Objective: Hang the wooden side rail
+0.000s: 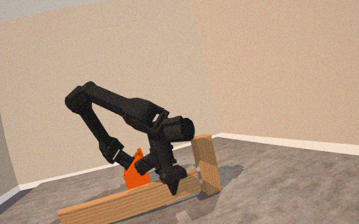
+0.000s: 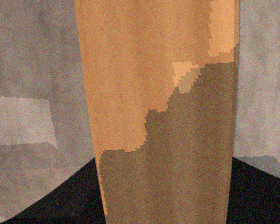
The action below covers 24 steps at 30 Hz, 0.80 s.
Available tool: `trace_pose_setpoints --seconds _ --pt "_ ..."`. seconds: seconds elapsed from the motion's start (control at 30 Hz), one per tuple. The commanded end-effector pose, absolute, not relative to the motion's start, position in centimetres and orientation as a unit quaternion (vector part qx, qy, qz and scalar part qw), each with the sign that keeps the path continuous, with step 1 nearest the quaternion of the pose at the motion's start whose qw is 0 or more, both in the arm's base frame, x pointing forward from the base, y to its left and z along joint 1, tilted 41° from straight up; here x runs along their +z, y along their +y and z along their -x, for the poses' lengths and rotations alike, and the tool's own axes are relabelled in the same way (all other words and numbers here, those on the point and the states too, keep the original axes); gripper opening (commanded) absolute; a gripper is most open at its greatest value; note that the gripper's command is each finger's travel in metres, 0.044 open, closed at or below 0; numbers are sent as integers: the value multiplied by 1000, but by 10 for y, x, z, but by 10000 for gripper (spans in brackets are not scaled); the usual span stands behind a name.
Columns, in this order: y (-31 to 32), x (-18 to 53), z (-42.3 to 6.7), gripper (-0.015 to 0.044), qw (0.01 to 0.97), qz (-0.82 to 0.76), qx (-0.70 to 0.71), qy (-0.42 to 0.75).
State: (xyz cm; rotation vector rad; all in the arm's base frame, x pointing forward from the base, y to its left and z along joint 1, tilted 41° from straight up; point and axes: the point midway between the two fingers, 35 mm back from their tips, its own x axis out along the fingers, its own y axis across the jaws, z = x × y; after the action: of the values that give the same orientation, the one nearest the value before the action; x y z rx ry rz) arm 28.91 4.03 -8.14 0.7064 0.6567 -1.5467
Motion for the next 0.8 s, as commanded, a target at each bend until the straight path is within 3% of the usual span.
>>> trace_pose_setpoints --seconds 0.0,0.77 --pt "44 -82 -291 0 615 -310 -667 284" --pt "47 -82 -291 0 615 -310 -667 284"
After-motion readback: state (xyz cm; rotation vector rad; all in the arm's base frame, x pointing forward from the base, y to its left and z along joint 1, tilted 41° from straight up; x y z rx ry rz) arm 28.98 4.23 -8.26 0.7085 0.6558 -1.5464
